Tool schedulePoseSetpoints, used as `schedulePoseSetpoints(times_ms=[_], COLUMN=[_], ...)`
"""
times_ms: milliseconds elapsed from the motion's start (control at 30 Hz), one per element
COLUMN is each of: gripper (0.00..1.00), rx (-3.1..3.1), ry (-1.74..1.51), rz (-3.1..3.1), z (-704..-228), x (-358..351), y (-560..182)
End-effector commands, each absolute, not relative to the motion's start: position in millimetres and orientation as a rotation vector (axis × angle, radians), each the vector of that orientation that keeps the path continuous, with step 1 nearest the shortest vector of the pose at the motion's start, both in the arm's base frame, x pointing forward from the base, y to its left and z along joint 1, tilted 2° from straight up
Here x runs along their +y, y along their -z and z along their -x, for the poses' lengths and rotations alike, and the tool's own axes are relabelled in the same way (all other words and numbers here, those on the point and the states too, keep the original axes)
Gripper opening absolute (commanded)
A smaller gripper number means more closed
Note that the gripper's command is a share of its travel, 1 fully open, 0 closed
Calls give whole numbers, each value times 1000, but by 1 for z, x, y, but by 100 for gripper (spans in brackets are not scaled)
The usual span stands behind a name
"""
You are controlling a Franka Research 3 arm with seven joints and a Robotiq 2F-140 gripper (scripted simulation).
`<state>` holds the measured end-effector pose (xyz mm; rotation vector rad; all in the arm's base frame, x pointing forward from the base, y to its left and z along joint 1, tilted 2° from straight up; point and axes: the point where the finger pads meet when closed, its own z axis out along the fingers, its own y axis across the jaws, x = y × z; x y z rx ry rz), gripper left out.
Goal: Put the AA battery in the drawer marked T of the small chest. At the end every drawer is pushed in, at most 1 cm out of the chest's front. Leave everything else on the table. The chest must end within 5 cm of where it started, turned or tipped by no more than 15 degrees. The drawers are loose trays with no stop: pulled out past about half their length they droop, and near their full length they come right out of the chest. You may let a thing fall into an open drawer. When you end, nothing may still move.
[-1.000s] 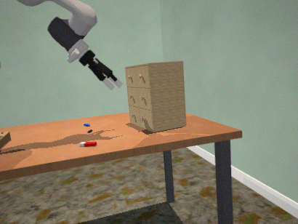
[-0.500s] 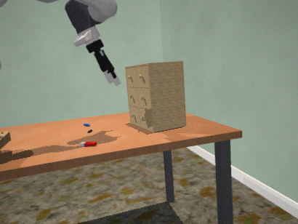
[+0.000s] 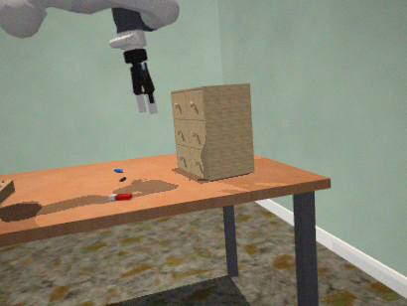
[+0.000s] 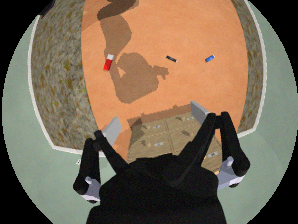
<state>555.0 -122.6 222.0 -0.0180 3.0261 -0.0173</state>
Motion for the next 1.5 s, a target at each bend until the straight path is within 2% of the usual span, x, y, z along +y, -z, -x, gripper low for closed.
schedulePoseSetpoints(times_ms=[0, 1467], gripper=[100, 100], rx=[3121, 3140], ry=[50, 51], rz=[76, 75], z=[-535, -533], x=[-129, -129], y=[-227, -228])
